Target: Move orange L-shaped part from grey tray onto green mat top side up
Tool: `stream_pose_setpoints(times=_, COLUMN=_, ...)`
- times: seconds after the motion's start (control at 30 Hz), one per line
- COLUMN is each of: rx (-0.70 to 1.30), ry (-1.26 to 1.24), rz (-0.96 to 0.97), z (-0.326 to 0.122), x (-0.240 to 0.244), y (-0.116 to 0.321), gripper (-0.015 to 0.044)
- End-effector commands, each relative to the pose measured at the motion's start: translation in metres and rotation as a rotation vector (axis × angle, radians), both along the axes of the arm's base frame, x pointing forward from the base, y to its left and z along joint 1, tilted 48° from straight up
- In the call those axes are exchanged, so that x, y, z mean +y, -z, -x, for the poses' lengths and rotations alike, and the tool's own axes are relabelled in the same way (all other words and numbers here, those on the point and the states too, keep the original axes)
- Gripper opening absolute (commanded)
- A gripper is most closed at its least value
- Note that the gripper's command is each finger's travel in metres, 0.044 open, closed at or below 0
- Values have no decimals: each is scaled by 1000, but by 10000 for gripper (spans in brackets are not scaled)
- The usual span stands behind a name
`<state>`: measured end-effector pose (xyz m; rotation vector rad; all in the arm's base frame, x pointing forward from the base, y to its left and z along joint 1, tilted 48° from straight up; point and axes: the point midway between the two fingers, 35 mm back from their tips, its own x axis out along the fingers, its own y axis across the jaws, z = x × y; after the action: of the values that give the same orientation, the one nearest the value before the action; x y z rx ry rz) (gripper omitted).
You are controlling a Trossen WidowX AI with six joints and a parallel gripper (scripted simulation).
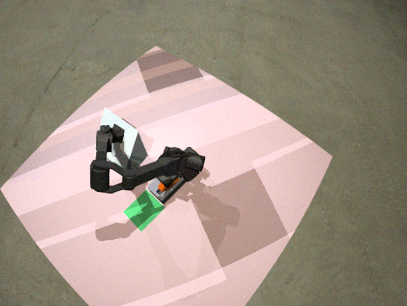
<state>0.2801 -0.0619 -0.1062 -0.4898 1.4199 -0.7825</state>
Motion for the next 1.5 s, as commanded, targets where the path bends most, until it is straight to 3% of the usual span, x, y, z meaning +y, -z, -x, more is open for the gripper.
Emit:
stream_pose_setpoints(times=0.0, rx=2, ry=1, rz=4, z=-1, x=7, y=0, gripper=180)
stream_pose_setpoints(times=0.27, rx=5, ry=0, rz=8, z=-2, x=20, y=-7, gripper=180)
stream_pose_setpoints(times=0.53, rx=6, ry=0, rz=6, z=-2, x=79, y=-75, gripper=180)
stream_pose_setpoints(times=1.47, rx=14, ry=-3, rz=13, z=-1, x=76, y=-72, gripper=180)
